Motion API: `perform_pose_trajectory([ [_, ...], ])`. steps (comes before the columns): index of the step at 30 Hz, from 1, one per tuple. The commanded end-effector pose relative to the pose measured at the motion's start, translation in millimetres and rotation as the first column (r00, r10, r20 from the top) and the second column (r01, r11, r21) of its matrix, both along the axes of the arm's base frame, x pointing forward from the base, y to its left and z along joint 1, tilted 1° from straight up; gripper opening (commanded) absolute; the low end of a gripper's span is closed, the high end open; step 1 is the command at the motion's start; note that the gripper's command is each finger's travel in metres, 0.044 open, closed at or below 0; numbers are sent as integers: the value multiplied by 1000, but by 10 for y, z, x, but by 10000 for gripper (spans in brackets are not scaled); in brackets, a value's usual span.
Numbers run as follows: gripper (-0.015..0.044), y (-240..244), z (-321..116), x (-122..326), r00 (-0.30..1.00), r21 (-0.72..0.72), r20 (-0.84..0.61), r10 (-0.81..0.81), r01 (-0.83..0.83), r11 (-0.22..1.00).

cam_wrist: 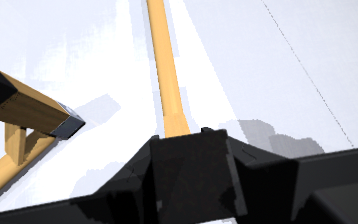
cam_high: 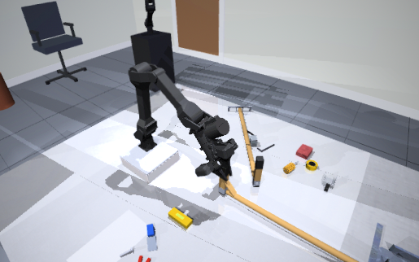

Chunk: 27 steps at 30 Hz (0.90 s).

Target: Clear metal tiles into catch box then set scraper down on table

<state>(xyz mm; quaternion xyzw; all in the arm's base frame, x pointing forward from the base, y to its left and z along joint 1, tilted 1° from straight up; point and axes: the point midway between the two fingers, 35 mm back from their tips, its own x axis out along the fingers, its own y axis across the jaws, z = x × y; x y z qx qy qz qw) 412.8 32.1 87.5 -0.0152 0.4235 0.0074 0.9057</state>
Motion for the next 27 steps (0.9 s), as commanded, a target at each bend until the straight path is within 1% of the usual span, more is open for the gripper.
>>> perform_pose_trajectory([
  [1,0,-7,35,-48,1000,1,14,-5,5,1000],
  [27,0,-29,-13,-355,1000,1,13,-5,5,1000],
])
